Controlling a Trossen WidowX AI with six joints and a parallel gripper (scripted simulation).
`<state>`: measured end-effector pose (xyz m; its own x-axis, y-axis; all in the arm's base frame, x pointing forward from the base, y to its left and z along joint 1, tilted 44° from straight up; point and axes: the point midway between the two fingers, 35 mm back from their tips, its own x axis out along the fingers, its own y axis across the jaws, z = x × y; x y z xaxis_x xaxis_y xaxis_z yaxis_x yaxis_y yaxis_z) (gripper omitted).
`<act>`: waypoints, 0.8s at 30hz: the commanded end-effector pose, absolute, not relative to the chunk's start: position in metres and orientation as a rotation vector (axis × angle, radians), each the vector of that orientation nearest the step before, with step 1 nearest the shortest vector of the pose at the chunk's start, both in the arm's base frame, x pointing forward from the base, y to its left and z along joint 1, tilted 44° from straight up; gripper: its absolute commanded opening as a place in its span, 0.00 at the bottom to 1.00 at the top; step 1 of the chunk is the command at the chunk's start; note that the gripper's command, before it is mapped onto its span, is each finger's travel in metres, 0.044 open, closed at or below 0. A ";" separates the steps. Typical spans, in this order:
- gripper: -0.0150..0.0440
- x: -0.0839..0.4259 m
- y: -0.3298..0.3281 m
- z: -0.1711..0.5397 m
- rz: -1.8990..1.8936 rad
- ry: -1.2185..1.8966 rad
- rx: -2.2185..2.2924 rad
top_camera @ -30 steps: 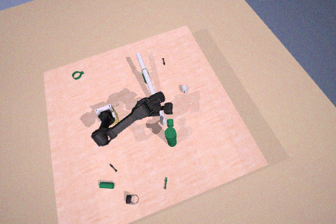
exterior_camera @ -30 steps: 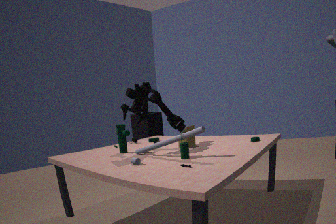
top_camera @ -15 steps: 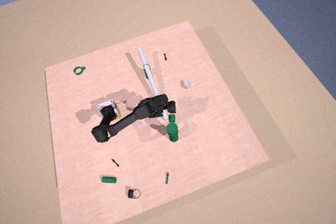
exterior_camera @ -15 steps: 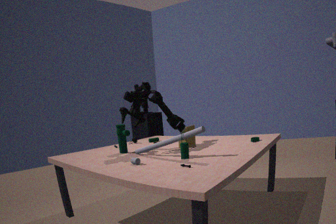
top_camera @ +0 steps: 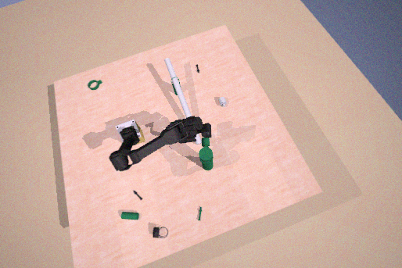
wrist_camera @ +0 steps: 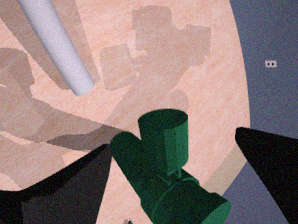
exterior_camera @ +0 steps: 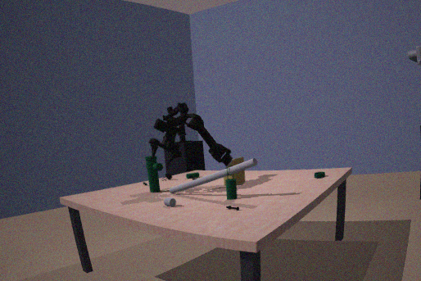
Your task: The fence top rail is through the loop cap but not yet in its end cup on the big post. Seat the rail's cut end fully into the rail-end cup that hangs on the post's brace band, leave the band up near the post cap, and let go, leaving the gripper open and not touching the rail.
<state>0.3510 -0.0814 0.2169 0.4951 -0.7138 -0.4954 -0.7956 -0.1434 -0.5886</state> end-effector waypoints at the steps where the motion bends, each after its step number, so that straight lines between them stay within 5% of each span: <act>1: 1.00 0.355 -0.087 0.209 0.139 1.260 -1.893; 24: 1.00 0.373 -0.114 0.191 0.135 1.259 -1.895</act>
<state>0.3703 -0.1088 0.1981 0.4954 -0.7147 -0.4937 -0.7950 -0.1440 -0.5893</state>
